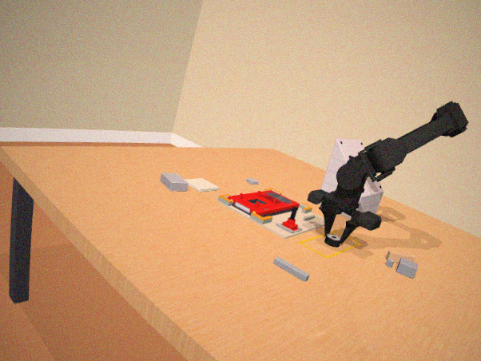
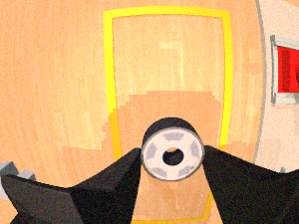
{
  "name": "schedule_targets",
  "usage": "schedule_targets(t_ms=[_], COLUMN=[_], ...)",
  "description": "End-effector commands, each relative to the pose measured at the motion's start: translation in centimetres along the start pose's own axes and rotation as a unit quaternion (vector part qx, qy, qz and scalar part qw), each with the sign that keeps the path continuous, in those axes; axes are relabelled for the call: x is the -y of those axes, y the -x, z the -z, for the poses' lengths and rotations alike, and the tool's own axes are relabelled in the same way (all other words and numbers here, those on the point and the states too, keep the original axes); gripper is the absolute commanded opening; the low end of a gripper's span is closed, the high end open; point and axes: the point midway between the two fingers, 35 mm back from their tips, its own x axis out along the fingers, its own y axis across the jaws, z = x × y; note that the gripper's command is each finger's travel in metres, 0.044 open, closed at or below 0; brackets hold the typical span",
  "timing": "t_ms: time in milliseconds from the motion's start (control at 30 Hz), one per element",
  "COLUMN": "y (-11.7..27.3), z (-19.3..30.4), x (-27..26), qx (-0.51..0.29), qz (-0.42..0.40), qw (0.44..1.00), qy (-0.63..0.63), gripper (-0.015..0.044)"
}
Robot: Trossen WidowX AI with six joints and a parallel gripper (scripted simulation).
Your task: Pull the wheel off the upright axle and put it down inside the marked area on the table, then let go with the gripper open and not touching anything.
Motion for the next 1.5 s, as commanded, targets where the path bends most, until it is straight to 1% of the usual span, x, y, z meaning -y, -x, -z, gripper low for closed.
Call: schedule_targets(t_ms=[0, 167, 200, 367, 500, 533, 567, 667, 700, 767, 833, 1467], y=[0.0, 0.2, 0.7, 5.2, 6.0, 5.3, 5.8, 8.3, 9.1, 10.2, 10.5, 10.5], z=[0.0, 0.0, -0.1, -0.1, 0.0, 0.0, 0.5, 3.7, 5.0, 7.3, 8.1, 8.1], x=[0.0, 0.0, 0.0, 0.0, 0.0, 0.3, 0.7, 2.4, 2.9, 3.7, 3.9, 3.9], qx=[-0.001, -0.001, -0.001, 0.002, 0.002, 0.005, 0.005, 0.003, 0.002, 0.001, 0.000, 0.000], qz=[0.000, 0.000, 0.001, 0.002, 0.002, 0.004, 0.005, 0.008, 0.008, 0.005, 0.004, 0.004], qw=[1.000, 1.000, 1.000, 1.000, 1.000, 1.000, 1.000, 1.000, 1.000, 1.000, 1.000, 1.000], qy=[0.001, 0.001, 0.001, -0.001, -0.002, -0.005, -0.005, -0.004, -0.004, -0.004, -0.003, -0.003], gripper=[0.0157, 0.0289, 0.0300, 0.0300, 0.0300, 0.0326, 0.0352, 0.0431, 0.0440, 0.0440, 0.0440, 0.0440])
